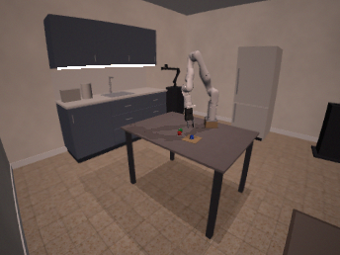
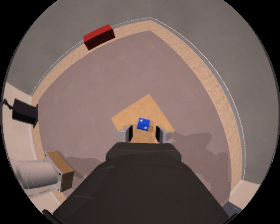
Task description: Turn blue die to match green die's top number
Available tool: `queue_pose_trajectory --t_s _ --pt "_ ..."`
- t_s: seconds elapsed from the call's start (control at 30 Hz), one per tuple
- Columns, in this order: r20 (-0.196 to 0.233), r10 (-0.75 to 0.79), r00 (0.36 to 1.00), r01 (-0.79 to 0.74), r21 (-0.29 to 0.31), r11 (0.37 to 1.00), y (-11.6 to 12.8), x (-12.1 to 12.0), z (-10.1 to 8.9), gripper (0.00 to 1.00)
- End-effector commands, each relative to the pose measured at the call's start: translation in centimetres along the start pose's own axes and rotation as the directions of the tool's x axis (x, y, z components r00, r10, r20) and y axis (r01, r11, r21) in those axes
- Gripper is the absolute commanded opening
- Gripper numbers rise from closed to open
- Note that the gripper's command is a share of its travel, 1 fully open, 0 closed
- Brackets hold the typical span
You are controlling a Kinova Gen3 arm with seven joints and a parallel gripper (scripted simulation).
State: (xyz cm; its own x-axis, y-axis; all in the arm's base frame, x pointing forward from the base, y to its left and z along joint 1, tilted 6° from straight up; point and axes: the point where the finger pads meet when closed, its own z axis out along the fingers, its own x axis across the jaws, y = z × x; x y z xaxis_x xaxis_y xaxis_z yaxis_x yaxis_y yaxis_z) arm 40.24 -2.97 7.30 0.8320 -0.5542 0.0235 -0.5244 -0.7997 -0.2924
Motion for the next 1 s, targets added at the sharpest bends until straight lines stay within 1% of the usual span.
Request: queue_pose_trajectory --t_s 0.0,0.1,0.17,0.33,0.47,0.63,0.9,0.93,0.97 --pt "-0.008 -0.06 0.998 0.059 -0.048 0.997 -2.42 -0.57 -0.48 0.87" --pt "-0.007 -0.06 0.998 0.059 -0.089 0.994 -2.67 -0.6 -0.55 0.87" --pt "-0.007 -0.06 0.998 0.059 -0.089 0.994 -2.67 -0.6 -0.55 0.87" --pt "-0.004 -0.06 0.998 0.059 -0.145 0.988 -2.96 -0.65 -0.6 0.87" --pt "-0.006 -0.06 0.998 0.058 -0.175 0.983 -3.11 -0.61 -0.71 0.87" --pt "-0.01 -0.059 0.998 0.056 -0.194 0.979 -3.21 -0.56 -0.8 0.87" --pt "-0.01 -0.059 0.998 0.056 -0.198 0.979 -3.23 -0.55 -0.82 0.87" --pt "-0.01 -0.059 0.998 0.056 -0.198 0.979 -3.23 -0.55 -0.82 1.0" --pt "-0.01 -0.059 0.998 0.056 -0.198 0.979 -3.23 -0.55 -0.82 1.0"
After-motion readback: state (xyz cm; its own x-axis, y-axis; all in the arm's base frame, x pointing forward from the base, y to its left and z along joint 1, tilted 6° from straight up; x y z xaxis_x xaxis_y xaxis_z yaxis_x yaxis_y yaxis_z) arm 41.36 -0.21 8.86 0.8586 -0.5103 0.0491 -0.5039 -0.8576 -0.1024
